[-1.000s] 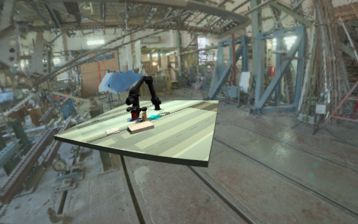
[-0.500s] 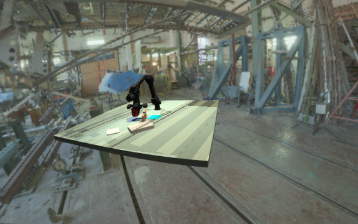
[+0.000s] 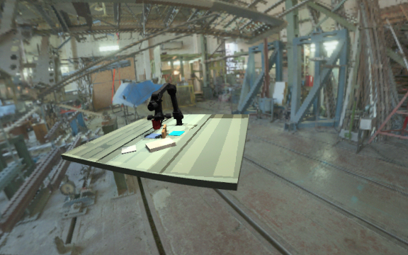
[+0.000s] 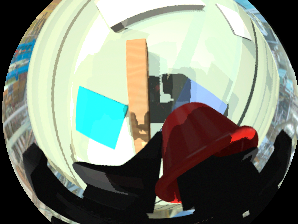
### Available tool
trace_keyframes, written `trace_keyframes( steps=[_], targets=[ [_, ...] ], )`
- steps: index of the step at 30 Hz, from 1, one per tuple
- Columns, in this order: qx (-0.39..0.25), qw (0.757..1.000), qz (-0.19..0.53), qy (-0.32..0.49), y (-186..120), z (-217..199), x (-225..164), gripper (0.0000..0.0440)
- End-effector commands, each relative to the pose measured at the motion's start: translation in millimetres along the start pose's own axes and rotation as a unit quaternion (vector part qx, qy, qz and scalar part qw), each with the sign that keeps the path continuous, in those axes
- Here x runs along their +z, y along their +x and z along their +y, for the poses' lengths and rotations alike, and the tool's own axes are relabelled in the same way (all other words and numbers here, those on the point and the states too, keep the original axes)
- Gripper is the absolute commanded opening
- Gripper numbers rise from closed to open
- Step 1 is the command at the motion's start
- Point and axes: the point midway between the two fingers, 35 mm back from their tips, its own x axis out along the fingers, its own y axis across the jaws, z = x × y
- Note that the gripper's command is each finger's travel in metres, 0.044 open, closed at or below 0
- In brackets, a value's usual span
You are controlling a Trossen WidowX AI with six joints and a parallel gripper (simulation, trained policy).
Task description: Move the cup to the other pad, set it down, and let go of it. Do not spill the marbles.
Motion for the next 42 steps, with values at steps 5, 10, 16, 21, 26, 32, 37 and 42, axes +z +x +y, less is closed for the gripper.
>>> trace_keyframes(
  steps=[5, 10, 16, 21, 26, 32, 37, 42],
  targets=[
    [-0.003, 1.000, -0.017, -0.014, -11.5, 19.2, 12.1, 0.0000],
    [-0.006, 0.999, -0.028, -0.026, -16.8, 34.0, 20.1, 0.0000],
    [-0.010, 0.998, -0.041, -0.041, -19.9, 53.0, 28.3, 0.0000],
    [-0.012, 0.997, -0.049, -0.052, -19.8, 69.7, 33.1, 0.0000],
    [-0.013, 0.996, -0.056, -0.062, -17.2, 86.1, 35.4, 0.0000],
    [-0.013, 0.996, -0.059, -0.070, -10.3, 102.6, 34.1, 0.0000],
    [-0.014, 0.996, -0.059, -0.071, -1.1, 112.0, 29.4, 0.0000],
    [-0.015, 0.996, -0.058, -0.069, 10.1, 118.5, 22.5, 0.0000]
  ],
)
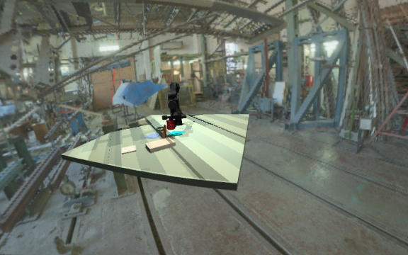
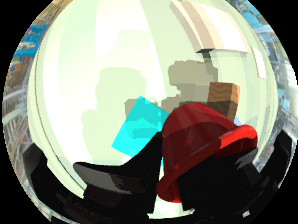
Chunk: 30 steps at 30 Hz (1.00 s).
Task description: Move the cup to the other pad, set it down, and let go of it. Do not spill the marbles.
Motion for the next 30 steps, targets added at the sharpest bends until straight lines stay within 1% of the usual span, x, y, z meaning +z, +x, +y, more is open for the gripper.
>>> trace_keyframes(
  steps=[1, 12, 18, 25, 28, 30],
  targets=[
    [-0.003, 1.000, 0.003, 0.005, 6.8, 4.0, -5.5, 0.0000],
    [-0.004, 1.000, 0.009, 0.012, 29.1, 19.5, -24.1, 0.0001],
    [-0.007, 1.000, 0.015, 0.013, 38.5, 26.3, -33.6, 0.0020],
    [-0.008, 1.000, 0.002, 0.017, 41.3, 27.4, -34.3, 0.0053],
    [-0.007, 1.000, -0.016, 0.020, 35.8, 25.9, -30.7, 0.0105],
    [-0.004, 0.999, -0.028, 0.022, 31.9, 25.8, -28.4, 0.0120]
  ],
)
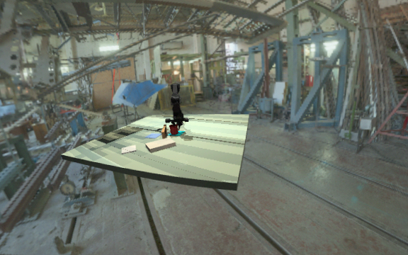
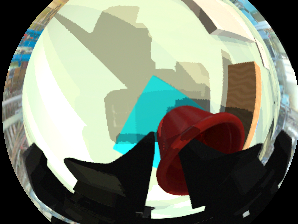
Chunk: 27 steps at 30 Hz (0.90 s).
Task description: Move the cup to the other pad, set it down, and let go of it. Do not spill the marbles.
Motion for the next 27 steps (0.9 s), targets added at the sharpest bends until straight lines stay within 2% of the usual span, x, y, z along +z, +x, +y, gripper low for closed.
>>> trace_keyframes(
  steps=[1, 14, 27],
  targets=[
    [0.006, 1.000, -0.014, 0.004, -4.5, 0.7, 1.3, 0.0124],
    [0.019, 0.998, -0.054, 0.005, -23.7, 3.7, -4.5, 0.0167],
    [0.025, 0.995, -0.100, 0.014, -49.0, 4.5, -6.0, 0.0243]
  ],
)
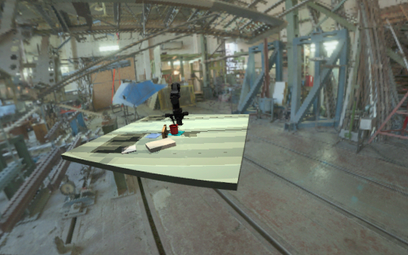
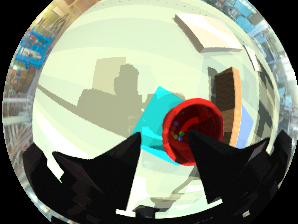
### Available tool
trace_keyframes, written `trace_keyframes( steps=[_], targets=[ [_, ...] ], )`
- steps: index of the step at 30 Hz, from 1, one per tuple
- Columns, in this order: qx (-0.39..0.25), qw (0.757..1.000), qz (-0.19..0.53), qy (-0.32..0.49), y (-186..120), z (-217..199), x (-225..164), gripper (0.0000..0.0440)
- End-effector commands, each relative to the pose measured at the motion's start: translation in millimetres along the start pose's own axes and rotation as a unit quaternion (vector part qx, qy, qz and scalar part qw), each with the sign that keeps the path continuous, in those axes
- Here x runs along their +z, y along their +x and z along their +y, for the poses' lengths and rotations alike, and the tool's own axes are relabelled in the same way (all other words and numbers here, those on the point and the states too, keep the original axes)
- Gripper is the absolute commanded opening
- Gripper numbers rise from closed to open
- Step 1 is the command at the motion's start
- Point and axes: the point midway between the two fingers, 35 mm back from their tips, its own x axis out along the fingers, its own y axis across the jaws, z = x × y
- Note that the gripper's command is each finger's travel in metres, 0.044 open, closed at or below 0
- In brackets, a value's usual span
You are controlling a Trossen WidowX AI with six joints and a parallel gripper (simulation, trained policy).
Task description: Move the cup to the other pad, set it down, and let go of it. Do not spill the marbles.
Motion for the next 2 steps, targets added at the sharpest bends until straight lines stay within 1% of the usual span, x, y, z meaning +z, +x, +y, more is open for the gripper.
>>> trace_keyframes(
  steps=[1, 2],
  targets=[
    [0.002, 1.000, -0.010, 0.003, -5.9, 0.8, 0.8, 0.0248],
    [0.002, 1.000, -0.015, 0.003, -8.3, 0.7, 1.6, 0.0252]
  ],
)
